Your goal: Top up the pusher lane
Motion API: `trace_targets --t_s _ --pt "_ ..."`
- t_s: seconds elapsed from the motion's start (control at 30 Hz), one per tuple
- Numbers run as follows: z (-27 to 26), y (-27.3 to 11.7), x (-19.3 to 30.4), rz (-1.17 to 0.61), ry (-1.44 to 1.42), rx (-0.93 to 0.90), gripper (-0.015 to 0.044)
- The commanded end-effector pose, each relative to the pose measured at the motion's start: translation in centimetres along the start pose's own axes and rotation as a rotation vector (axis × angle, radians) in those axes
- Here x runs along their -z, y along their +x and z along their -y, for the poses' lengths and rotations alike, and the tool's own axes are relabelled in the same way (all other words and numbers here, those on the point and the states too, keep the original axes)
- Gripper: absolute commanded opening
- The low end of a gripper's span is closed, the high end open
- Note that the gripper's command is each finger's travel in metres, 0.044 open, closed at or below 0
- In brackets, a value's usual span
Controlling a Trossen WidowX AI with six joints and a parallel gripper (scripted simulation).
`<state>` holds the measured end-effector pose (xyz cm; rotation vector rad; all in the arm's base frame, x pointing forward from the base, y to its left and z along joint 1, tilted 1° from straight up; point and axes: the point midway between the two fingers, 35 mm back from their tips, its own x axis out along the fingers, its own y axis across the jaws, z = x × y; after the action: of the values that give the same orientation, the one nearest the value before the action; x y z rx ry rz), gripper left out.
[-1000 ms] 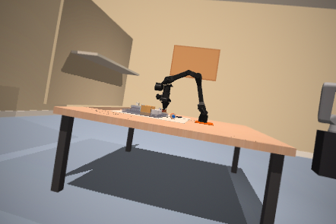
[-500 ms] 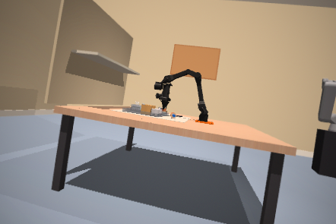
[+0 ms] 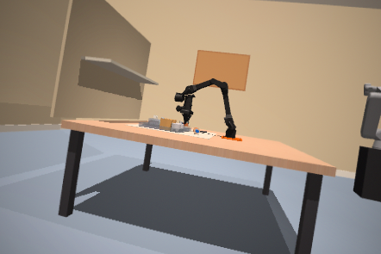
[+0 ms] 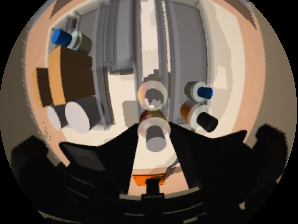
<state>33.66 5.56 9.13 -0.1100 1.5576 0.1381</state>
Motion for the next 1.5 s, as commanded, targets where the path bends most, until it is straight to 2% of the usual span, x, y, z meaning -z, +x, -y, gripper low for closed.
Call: trace_targets --t_s 0.0,1.47 --pt "0.03 -0.25 -0.57 0.024 -0.005 0.003 0.0" --pt "0.03 0.61 -0.75 0.024 -0.005 0.003 0.0"
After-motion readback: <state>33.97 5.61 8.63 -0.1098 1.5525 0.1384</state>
